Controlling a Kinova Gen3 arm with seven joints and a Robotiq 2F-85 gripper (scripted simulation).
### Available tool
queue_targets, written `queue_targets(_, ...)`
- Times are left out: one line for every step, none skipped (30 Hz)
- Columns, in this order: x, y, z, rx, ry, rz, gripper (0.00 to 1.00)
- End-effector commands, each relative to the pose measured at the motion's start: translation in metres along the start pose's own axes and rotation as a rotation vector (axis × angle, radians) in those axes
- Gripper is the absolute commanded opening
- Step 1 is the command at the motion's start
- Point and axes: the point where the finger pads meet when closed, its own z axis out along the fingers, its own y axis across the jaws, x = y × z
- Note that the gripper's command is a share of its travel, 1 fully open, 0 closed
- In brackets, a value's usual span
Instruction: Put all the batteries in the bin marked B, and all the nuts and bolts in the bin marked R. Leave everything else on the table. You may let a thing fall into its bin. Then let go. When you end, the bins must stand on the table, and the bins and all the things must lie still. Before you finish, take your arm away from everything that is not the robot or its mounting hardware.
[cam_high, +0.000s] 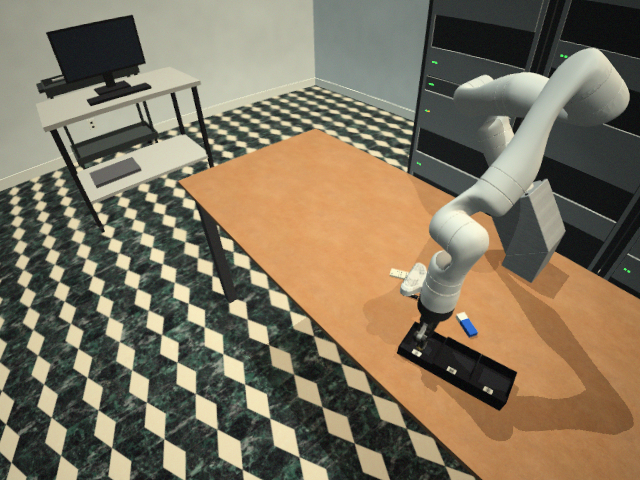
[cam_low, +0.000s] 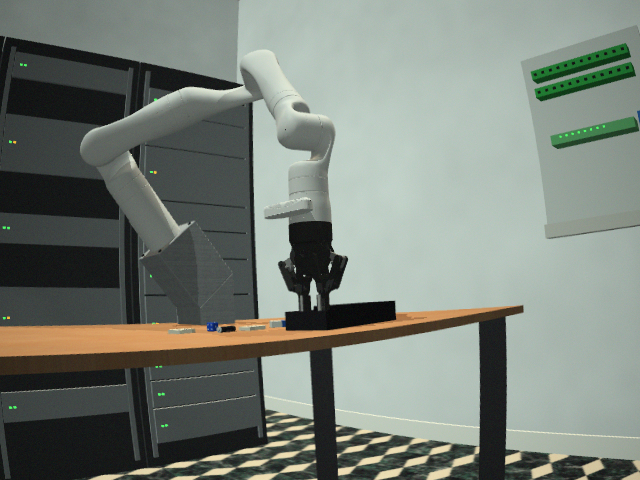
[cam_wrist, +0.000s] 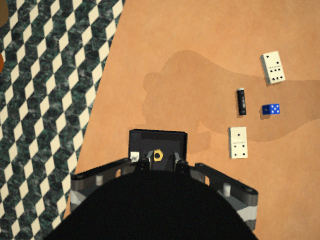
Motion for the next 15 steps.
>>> queue_targets(-0.001, -0.002, -0.006, 0.005, -0.002, -0.001, 0.31)
queue_targets(-0.001, -0.002, -0.007, 0.005, -0.002, -0.001, 0.31)
queue_targets(-0.001, -0.002, -0.007, 0.005, -0.002, -0.001, 0.31)
queue_targets(-0.001, -0.002, -0.007, 0.005, -0.002, -0.001, 0.31)
queue_targets(-0.001, -0.002, -0.008, 0.005, -0.002, -0.001, 0.31)
queue_targets(-0.001, -0.002, -0.01, 0.005, -0.002, -0.001, 0.31)
queue_targets(-0.001, -0.002, -0.011, 0.005, -0.002, -0.001, 0.31)
queue_targets(-0.001, -0.002, -0.012, 0.005, -0.002, -0.001, 0.31)
queue_targets(-0.001, -0.002, -0.014, 0.005, -0.002, -0.001, 0.31)
queue_targets(-0.001, -0.002, -0.015, 0.005, -0.002, -0.001, 0.31)
queue_targets(-0.001, -0.002, -0.016, 0.005, -0.002, -0.001, 0.31)
queue_targets(-0.001, -0.002, -0.018, 0.005, -0.002, -0.001, 0.31)
queue_targets(-0.001, -0.002, -0.019, 0.005, -0.002, -0.001, 0.31)
queue_targets(-0.001, -0.002, -0.02, 0.005, -0.002, -0.001, 0.31)
queue_targets(-0.001, -0.002, -0.022, 0.005, -0.002, -0.001, 0.31)
